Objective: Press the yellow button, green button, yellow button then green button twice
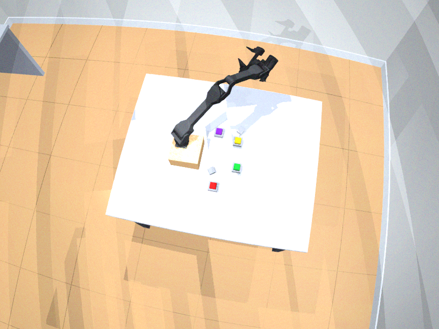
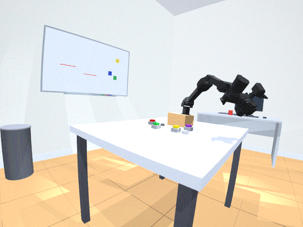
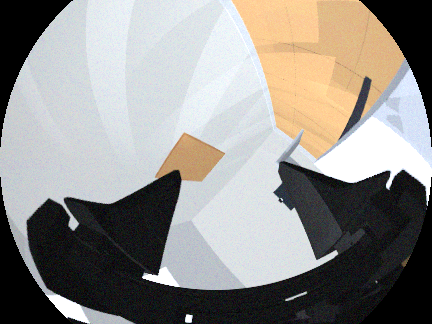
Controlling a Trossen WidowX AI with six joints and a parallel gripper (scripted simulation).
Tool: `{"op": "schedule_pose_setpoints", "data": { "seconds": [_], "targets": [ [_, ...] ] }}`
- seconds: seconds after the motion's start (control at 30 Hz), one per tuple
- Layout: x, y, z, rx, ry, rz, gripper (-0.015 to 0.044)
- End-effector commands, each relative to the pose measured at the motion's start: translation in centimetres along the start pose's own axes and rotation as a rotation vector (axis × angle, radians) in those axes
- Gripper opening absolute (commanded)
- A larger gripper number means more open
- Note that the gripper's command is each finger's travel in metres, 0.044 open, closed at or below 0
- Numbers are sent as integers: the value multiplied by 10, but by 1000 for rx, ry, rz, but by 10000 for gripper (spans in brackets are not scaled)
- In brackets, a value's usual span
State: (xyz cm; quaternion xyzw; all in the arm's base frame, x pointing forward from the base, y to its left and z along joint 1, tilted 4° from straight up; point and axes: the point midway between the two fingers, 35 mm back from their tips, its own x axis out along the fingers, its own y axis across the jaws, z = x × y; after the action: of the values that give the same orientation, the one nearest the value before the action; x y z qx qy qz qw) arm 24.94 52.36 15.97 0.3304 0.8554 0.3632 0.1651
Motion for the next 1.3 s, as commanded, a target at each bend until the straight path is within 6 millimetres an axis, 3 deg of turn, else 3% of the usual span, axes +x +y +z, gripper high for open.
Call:
{"op": "schedule_pose_setpoints", "data": {
  "seconds": [0.0,0.07,0.13,0.3,0.5,0.67,0.83,0.9,1.13,1.2,1.27],
  "targets": [
    [-2,0,1,-3,-13,3,400],
    [-22,0,7,-29,-120,19,400],
    [-55,-4,15,-65,-283,21,400],
    [-134,-36,18,-120,-635,-72,400],
    [-228,-112,-11,-121,-961,-357,400],
    [-282,-184,-56,-76,-1075,-653,400],
    [-316,-256,-115,-5,-1061,-960,400],
    [-322,-274,-132,16,-1036,-1039,400],
    [-323,-276,-134,18,-1034,-1046,400],
    [-322,-285,-123,18,-1034,-1046,347],
    [-318,-310,-100,18,-1033,-1046,295]
  ]
}}
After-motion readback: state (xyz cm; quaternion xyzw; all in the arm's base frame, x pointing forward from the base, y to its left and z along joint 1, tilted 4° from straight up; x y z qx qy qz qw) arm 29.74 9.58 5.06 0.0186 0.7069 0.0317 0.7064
